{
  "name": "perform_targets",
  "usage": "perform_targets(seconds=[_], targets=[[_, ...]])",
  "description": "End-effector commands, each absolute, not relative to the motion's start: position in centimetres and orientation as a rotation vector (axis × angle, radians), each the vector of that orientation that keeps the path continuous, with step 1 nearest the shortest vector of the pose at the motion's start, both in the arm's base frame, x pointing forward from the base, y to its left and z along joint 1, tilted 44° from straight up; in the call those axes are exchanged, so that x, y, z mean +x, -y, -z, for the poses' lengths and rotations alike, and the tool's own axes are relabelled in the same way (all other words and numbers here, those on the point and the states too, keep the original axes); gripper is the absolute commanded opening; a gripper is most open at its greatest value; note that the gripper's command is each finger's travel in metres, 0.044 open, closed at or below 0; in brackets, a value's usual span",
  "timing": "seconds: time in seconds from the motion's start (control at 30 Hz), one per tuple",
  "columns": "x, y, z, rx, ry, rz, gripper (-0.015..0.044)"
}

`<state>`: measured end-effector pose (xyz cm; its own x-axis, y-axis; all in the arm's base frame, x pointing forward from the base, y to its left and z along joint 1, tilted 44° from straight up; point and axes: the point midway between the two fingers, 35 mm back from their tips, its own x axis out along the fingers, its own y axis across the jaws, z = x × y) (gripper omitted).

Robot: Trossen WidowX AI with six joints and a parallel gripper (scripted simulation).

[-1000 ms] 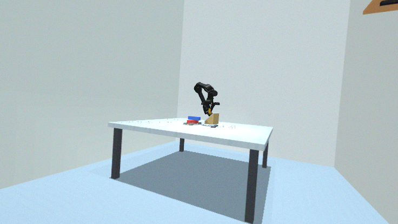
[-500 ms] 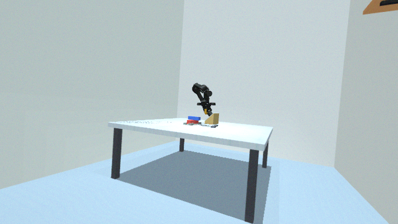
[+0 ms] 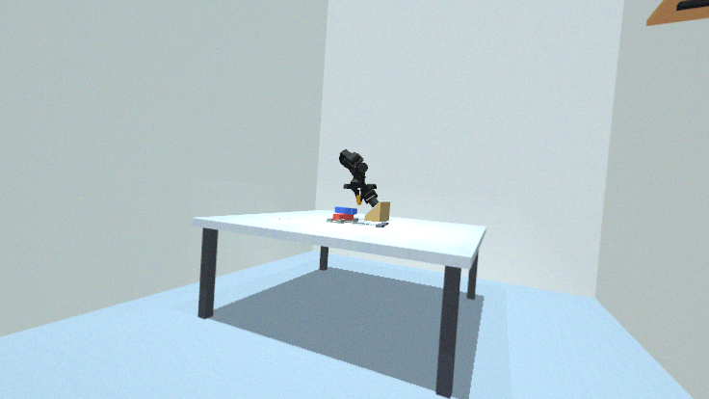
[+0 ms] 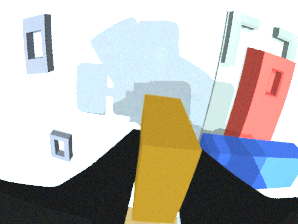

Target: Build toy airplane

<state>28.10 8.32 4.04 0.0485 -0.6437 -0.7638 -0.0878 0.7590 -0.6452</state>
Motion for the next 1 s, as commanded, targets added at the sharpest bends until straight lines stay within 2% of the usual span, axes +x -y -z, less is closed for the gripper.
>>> perform_targets(seconds=[0.0,0.97], targets=[[29.0,-7.5,-5.0,-0.622,-1.465,0.465,0.0],[31.7,0.0,-9.1,-0.664,-1.462,0.505,0.0]])
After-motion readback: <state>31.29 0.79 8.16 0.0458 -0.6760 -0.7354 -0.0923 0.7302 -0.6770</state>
